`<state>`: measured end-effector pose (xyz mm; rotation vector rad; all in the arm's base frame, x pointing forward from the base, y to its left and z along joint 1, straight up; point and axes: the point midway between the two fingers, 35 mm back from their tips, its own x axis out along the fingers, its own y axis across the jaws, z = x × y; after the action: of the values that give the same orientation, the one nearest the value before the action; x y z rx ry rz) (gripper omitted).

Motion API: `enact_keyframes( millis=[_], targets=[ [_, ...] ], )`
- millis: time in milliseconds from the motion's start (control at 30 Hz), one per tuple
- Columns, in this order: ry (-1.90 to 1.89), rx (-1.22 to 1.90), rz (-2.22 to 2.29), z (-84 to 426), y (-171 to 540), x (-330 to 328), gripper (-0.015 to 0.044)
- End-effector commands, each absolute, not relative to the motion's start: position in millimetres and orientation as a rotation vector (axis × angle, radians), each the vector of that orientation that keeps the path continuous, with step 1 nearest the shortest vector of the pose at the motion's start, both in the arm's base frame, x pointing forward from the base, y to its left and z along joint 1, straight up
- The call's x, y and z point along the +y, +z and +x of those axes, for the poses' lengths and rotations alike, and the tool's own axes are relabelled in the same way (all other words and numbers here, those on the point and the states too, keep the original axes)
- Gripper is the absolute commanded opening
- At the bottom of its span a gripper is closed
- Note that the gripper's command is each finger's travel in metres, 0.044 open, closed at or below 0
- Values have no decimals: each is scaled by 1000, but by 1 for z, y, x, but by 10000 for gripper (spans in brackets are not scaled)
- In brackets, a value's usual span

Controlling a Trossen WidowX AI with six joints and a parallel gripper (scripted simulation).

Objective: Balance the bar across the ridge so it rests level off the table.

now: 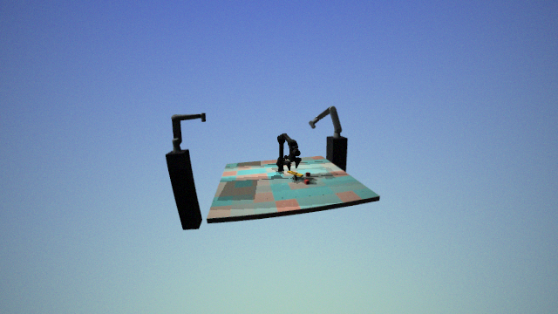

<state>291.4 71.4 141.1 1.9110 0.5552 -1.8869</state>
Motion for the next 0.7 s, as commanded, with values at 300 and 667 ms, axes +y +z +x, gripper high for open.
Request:
enact_keyframes(
  millis=[300, 667],
  targets=[
    [-1872, 554, 1925, 288, 203, 71, 440],
    [-1872, 554, 1925, 288, 203, 71, 440]
  ],
)
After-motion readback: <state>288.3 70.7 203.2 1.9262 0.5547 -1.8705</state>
